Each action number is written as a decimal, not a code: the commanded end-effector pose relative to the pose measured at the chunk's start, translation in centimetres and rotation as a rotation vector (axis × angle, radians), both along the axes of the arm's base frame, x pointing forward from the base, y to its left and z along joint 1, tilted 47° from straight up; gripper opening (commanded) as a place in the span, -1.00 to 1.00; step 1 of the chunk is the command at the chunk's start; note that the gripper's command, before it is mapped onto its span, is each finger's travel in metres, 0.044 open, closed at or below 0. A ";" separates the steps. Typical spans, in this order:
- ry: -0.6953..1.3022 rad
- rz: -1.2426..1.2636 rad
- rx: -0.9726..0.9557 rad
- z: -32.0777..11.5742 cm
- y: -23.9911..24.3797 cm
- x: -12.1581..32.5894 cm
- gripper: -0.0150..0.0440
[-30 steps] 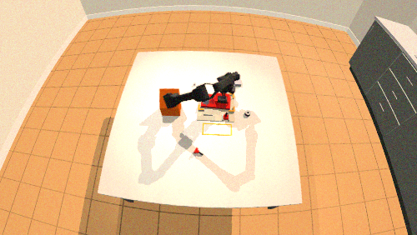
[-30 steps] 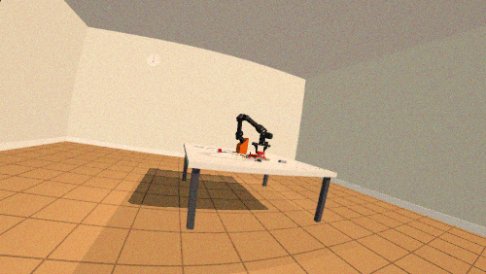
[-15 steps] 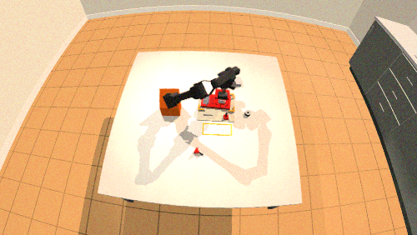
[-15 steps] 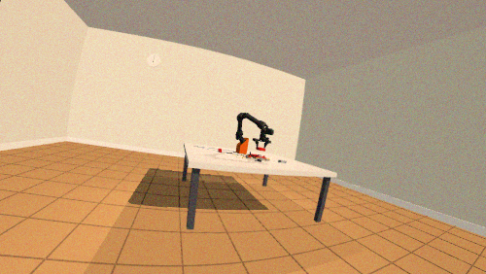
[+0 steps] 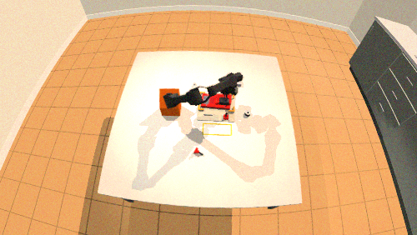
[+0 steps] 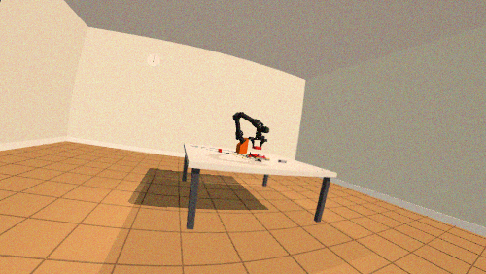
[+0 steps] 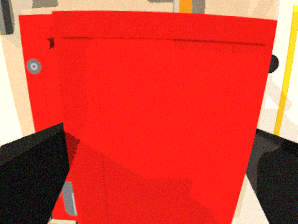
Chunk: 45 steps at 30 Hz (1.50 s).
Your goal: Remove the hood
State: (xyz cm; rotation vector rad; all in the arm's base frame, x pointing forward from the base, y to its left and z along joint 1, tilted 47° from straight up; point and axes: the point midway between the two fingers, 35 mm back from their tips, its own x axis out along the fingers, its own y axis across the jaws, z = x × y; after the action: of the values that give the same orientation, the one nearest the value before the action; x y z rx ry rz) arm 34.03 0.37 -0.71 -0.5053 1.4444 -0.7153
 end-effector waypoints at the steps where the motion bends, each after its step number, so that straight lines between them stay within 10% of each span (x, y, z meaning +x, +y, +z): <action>1: 0.006 0.006 -0.002 1.3 -1.1 -0.2 -0.49; 45: 0.003 -0.003 -0.020 11.2 -11.3 -4.5 -0.49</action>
State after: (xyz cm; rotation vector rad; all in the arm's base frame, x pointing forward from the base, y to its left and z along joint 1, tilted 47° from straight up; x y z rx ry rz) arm 29.61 -10.79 10.67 -0.5129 1.4370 -0.7349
